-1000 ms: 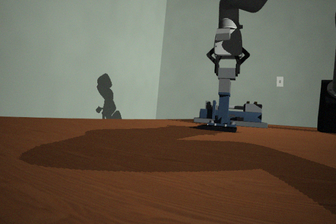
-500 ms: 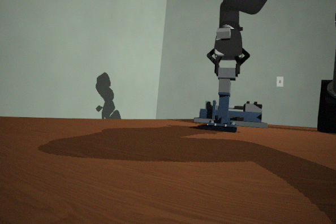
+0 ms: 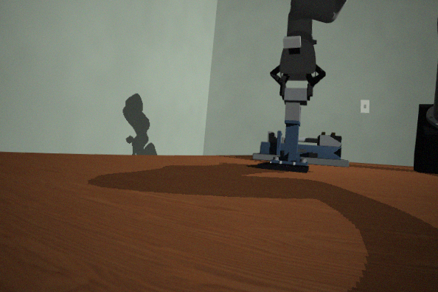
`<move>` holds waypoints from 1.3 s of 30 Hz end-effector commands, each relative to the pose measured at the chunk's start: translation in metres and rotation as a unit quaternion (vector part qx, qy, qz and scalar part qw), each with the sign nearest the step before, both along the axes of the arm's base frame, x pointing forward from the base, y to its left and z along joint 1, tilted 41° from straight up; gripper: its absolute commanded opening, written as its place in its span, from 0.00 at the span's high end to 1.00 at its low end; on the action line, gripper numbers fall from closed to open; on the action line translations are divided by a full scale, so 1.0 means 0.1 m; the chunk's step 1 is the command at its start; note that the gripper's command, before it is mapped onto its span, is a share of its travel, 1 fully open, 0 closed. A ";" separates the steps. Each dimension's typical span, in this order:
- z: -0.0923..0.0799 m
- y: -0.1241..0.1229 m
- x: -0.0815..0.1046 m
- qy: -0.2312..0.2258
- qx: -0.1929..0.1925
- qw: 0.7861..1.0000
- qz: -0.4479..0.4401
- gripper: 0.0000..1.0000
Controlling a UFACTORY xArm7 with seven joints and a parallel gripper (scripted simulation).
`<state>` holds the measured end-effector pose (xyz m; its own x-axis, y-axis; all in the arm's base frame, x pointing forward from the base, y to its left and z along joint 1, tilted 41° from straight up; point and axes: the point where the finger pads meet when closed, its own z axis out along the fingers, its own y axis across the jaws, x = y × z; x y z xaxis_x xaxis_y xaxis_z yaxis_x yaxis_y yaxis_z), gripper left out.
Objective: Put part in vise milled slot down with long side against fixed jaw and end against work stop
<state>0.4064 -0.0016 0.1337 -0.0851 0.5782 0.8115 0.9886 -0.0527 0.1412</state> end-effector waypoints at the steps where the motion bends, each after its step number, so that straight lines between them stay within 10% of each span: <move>1: 0.00 -0.02 0.01 -0.002 0.024 1.000 0.003 1.00; 39: -0.04 -0.03 0.01 -0.012 0.205 0.978 0.029 1.00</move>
